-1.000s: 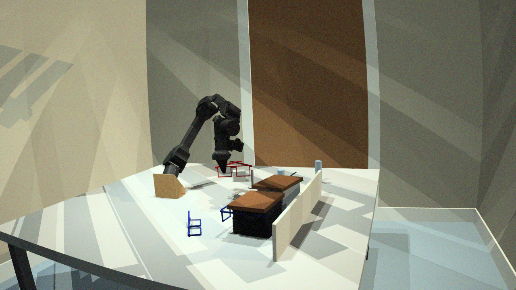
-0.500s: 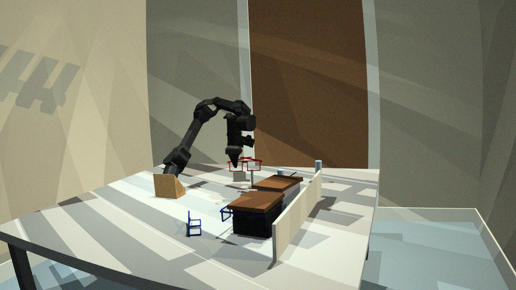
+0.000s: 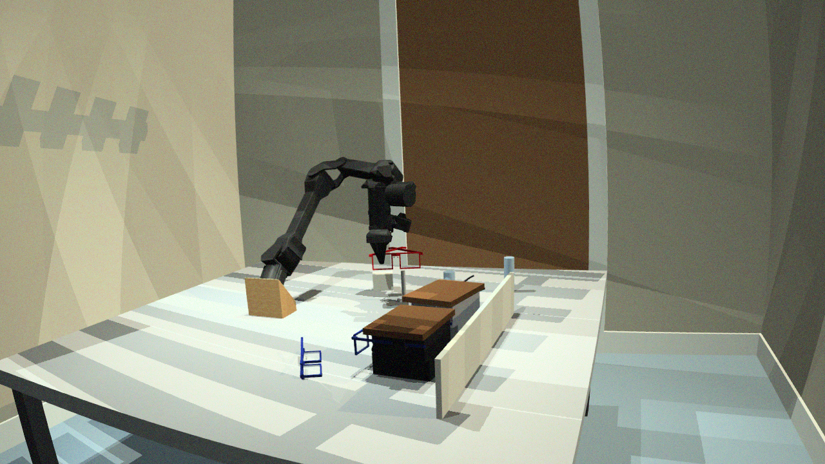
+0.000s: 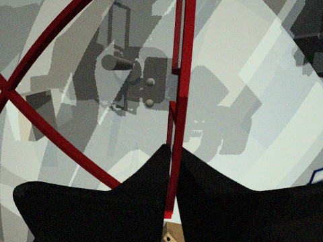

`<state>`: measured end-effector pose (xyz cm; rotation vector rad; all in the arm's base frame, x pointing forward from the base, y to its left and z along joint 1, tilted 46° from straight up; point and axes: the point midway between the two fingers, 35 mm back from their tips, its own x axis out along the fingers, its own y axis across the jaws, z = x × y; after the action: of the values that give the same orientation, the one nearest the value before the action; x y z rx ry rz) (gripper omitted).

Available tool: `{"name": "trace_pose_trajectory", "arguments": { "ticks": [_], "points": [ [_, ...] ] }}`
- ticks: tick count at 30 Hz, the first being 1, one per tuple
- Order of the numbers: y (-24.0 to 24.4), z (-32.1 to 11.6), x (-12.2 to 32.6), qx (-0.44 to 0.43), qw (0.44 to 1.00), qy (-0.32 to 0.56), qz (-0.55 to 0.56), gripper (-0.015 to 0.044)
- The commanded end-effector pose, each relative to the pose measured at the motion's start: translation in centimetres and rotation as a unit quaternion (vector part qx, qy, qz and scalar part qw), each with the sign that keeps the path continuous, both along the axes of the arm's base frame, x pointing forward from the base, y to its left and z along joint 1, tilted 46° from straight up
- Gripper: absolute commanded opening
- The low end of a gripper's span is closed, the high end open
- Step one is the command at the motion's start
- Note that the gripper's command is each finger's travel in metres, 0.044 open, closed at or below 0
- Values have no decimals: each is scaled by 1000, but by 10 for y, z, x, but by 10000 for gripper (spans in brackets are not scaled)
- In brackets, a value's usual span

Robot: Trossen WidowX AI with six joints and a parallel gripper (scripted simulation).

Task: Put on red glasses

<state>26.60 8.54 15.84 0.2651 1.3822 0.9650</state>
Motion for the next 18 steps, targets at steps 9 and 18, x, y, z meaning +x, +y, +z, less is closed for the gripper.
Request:
{"name": "trace_pose_trajectory", "arguments": {
  "ticks": [9,18],
  "points": [
    [27,-22,-3,2,1000,-4,-1,0],
    [43,-38,-7,4,1000,-4,-1,0]
  ]
}}
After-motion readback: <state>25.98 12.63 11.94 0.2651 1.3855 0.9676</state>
